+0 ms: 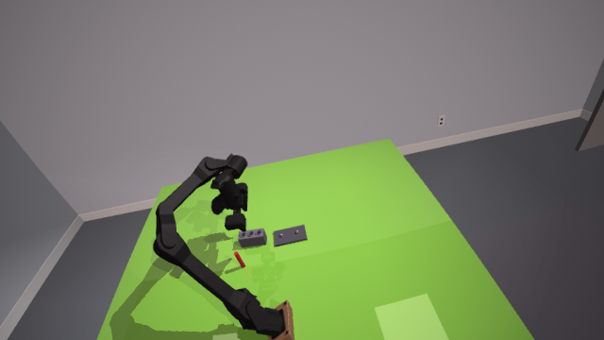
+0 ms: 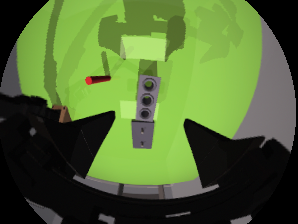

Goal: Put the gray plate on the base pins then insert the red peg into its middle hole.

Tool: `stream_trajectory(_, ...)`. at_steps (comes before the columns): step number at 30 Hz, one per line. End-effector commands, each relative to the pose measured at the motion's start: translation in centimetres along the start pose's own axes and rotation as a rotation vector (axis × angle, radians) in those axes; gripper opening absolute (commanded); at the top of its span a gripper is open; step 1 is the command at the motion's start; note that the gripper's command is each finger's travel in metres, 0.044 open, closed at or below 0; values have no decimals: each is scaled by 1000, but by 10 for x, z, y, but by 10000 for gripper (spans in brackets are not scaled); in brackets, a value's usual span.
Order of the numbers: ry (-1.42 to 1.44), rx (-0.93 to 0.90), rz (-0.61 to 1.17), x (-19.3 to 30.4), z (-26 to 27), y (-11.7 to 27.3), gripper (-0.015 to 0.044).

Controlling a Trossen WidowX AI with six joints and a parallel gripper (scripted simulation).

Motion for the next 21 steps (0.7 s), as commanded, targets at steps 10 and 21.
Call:
stream_trajectory(10, -35, -53, -22, -1, 0, -51, 440)
stream_trajectory(21, -35, -53, -21, -1, 0, -67, 440)
Point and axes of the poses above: the point midway between the two fingers, 35 mm back from their tips, its own y axis back along the fingers, its own z axis across the jaws, x = y × z, the point moved 9 cm from there along y, back along the fingers, and after that the axes turned 1 degree about -y, right-handed, at the moved point
